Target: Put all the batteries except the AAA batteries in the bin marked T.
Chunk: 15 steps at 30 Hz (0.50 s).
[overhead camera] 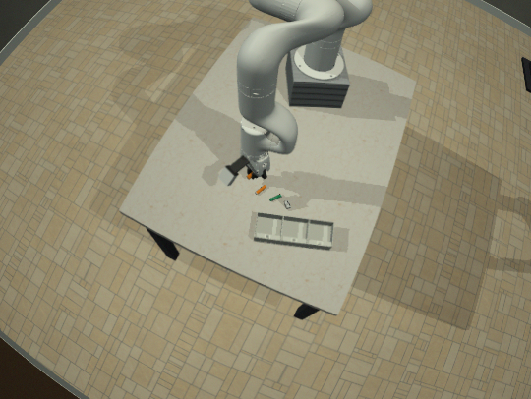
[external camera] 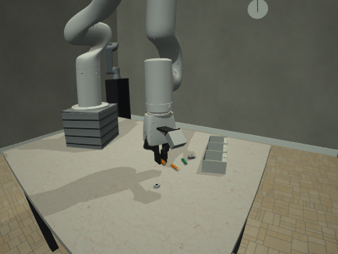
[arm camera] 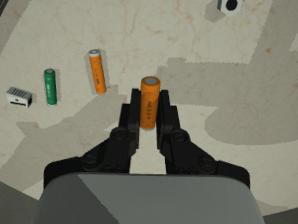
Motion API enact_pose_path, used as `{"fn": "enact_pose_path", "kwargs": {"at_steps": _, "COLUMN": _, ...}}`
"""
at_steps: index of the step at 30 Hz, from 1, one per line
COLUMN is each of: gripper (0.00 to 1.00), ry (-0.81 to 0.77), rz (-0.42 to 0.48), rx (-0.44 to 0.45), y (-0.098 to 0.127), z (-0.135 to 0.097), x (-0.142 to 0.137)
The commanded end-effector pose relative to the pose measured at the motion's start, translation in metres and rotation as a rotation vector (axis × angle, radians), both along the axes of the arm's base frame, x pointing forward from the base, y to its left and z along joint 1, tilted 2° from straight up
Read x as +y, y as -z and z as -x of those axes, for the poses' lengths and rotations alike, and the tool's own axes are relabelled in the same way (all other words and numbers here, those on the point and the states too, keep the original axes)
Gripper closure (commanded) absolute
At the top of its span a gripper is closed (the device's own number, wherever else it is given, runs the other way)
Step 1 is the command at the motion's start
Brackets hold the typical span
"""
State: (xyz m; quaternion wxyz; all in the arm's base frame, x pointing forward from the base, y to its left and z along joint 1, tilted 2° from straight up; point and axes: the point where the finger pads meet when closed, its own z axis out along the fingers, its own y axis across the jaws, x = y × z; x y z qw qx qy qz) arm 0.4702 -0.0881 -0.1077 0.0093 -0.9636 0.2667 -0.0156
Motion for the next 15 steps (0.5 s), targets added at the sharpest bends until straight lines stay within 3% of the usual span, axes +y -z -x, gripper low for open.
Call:
{"fn": "enact_pose_path", "kwargs": {"at_steps": 1, "gripper": 1.00, "ry": 0.000, "rz": -0.003, "rx": -0.001, "y": -0.0164, "z": -0.0001, "x": -0.0003}}
{"fn": "enact_pose_path", "kwargs": {"at_steps": 15, "gripper": 1.00, "ry": 0.000, "rz": -0.003, "rx": -0.001, "y": -0.0263, "z": 0.0002, "x": -0.0004}}
